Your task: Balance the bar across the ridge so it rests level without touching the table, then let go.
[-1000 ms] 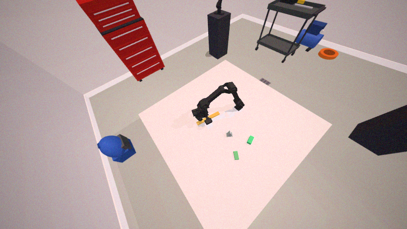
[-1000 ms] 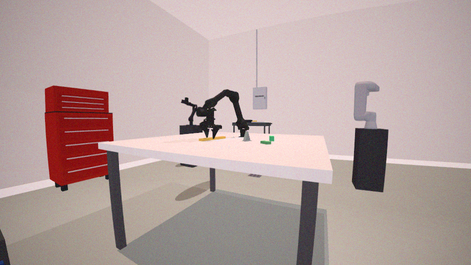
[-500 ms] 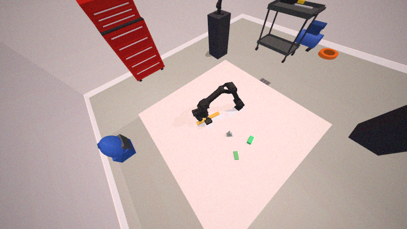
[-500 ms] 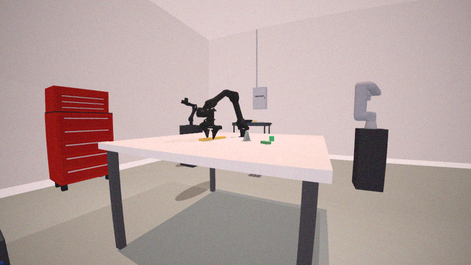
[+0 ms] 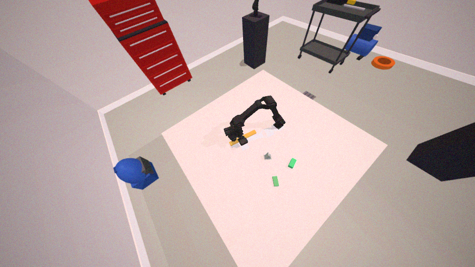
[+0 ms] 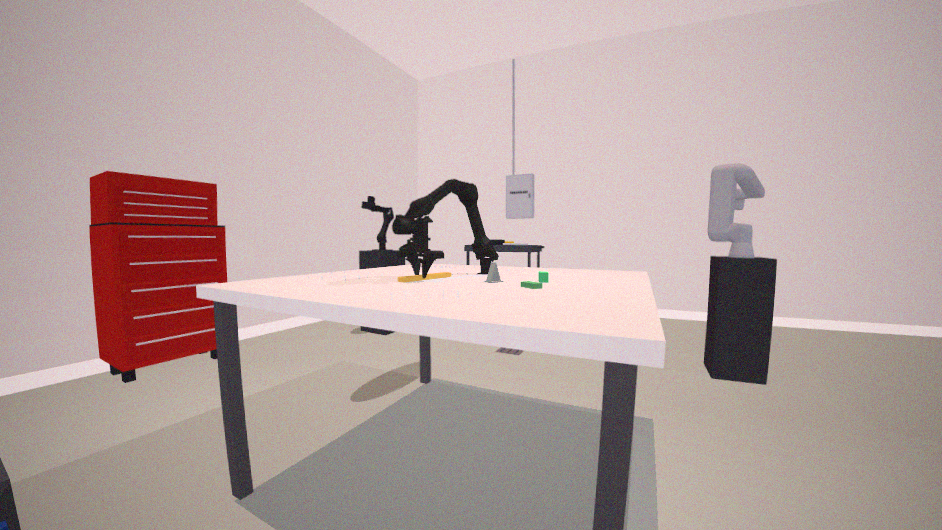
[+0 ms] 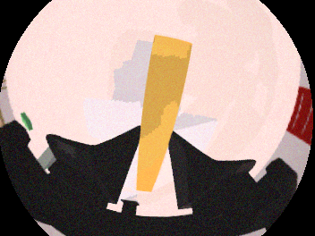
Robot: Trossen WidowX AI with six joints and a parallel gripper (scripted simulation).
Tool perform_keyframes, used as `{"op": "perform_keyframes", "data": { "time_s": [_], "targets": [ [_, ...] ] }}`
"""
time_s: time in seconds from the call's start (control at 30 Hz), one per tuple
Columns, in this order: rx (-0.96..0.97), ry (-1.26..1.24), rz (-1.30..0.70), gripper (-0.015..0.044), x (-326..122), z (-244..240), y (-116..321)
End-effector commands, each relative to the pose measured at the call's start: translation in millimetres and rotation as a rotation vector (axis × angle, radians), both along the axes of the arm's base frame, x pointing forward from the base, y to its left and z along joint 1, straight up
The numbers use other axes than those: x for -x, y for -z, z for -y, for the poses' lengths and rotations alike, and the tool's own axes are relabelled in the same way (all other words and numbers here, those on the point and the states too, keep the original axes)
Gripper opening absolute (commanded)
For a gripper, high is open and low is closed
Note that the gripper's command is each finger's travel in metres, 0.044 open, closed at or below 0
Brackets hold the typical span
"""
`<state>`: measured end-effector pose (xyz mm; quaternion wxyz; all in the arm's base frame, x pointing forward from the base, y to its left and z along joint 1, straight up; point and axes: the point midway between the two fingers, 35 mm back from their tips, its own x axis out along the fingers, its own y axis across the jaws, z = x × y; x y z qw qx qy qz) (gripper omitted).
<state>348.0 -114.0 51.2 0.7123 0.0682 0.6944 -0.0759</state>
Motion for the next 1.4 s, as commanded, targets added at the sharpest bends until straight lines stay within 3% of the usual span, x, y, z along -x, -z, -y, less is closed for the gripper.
{"op": "perform_keyframes", "data": {
  "time_s": [0.0,1.37],
  "targets": [
    [-0.001,0.000,0.002,0.0000,-1.6,0.3,-8.0],
    [-0.004,-0.003,0.004,0.0000,1.5,-1.2,-112.8]
  ]
}}
